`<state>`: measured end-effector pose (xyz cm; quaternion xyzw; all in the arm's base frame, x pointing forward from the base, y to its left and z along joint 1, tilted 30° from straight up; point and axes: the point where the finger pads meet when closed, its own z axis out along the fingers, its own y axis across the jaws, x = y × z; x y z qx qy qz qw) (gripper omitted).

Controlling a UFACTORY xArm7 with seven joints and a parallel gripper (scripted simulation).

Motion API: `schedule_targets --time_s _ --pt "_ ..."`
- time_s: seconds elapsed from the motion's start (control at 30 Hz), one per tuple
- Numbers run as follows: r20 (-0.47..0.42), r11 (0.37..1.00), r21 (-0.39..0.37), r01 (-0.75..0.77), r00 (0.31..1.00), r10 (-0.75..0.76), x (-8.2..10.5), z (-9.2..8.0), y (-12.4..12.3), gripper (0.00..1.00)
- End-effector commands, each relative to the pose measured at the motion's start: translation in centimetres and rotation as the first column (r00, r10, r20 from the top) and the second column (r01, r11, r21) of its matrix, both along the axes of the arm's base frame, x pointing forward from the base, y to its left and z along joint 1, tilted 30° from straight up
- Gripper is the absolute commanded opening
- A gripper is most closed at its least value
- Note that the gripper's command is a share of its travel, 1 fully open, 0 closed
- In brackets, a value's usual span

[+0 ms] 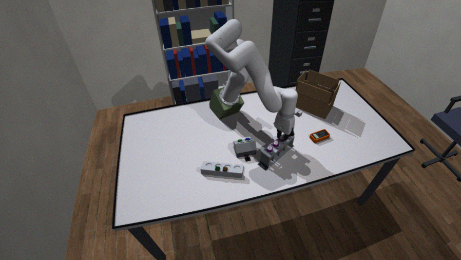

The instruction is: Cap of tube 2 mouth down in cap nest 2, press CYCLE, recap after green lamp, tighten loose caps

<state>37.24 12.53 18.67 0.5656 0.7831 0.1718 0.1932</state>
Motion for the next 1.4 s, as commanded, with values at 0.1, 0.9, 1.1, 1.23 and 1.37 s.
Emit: schedule_targets --time_s 0.1,0.9,1.1,1.23,1.37 --pt "0.003 1.0 0.001 -0.001 1.0 0.001 0.1 0.1 0.1 0.0" --pt "-0.026 0.876 -0.247 -0.413 0.907 0.42 -2.0 2.8 -5.4 0.0" --pt "-0.065 0.769 -0.329 -0.547 0.826 0.56 -2.1 2.5 -7.9 0.0" --pt "-0.065 0.769 -0.33 -0.547 0.826 0.56 -2.3 2.3 -11.0 0.0" --pt "-0.065 0.769 -0.33 -0.547 0.826 0.559 -2.4 2.0 -14.1 0.0"
